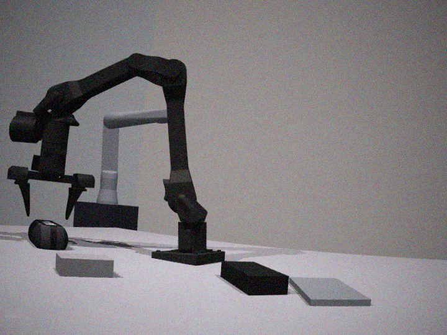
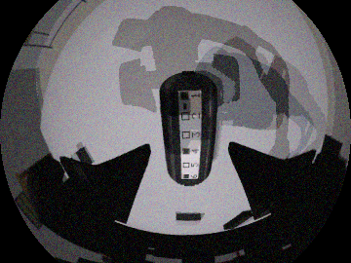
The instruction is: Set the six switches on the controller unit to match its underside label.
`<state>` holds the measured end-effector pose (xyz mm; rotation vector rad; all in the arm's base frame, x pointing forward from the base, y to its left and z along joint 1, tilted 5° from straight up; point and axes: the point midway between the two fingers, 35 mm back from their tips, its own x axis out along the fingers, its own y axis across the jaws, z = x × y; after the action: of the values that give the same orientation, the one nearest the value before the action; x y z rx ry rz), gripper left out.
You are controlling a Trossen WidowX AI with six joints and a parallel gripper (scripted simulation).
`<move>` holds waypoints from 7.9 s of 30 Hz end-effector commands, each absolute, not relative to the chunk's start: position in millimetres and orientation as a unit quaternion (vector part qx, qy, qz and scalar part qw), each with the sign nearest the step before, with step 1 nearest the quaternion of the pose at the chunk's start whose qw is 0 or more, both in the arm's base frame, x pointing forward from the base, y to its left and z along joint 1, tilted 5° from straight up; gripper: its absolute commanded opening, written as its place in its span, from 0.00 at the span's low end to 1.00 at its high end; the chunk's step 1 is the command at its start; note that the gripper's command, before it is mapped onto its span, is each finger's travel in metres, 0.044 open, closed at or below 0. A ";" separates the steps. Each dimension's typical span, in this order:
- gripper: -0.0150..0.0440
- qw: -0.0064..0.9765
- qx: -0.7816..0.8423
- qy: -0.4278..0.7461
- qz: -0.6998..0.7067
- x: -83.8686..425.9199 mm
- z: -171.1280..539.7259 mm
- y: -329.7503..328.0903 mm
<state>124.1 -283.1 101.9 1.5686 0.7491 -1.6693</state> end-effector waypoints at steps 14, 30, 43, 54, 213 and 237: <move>0.25 0.650 0.384 0.469 -0.458 109.5 118.9 -279.6; 0.25 0.781 0.092 0.546 -0.290 97.6 133.7 -276.2; 0.25 0.781 0.092 0.546 -0.290 97.6 133.7 -276.2; 0.74 0.681 0.333 0.488 -0.433 95.4 134.9 -294.6; 0.82 0.357 0.609 0.294 -0.645 105.7 120.7 -306.0; 0.82 0.357 0.609 0.294 -0.644 113.2 134.1 -294.0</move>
<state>110.7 -296.5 131.5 1.5689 0.7618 -1.6688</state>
